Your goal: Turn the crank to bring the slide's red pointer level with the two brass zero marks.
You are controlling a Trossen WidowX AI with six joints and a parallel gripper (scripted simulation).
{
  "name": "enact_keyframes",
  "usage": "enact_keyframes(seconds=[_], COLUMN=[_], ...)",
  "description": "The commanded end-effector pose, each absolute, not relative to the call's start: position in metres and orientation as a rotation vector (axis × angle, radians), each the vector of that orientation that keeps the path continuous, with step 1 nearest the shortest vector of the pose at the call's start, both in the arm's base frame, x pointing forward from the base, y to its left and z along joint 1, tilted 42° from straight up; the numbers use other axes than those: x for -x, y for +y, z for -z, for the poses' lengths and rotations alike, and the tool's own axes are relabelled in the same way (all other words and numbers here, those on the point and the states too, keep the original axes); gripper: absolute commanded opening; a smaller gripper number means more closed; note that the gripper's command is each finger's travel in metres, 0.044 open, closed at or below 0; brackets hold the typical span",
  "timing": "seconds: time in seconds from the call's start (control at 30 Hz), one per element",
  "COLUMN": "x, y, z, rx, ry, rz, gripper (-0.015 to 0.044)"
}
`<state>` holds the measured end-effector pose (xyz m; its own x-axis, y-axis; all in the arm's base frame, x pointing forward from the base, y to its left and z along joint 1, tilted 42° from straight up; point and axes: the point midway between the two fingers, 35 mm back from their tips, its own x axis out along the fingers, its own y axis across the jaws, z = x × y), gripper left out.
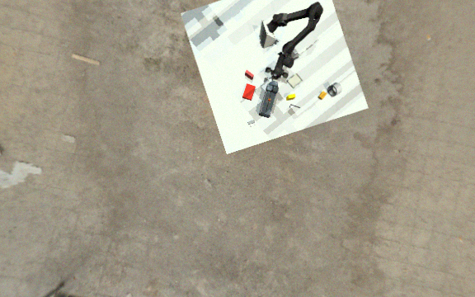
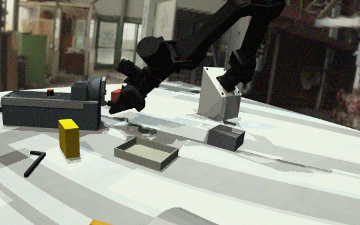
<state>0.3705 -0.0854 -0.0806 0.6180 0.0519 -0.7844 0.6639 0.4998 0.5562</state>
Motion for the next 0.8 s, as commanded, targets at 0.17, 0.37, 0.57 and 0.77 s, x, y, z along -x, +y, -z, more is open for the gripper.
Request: enact_keyframes(seconds=[0.17, 0.37, 0.57, 0.77], x=[-0.3770, -0.3773, -0.3776, -0.3778], y=[-0.0799, -0.0797, -0.0795, -0.0793], z=[0.0759, 0.0755, 0.0752, 0.0748], rx=[-0.997, -0.997, -0.997, -0.997], ry=[0.838, 0.838, 0.838, 0.838], rz=[0.403, 0.403, 0.403, 0.403], gripper=[0.0000, 0.0000, 0.0000, 0.0000])
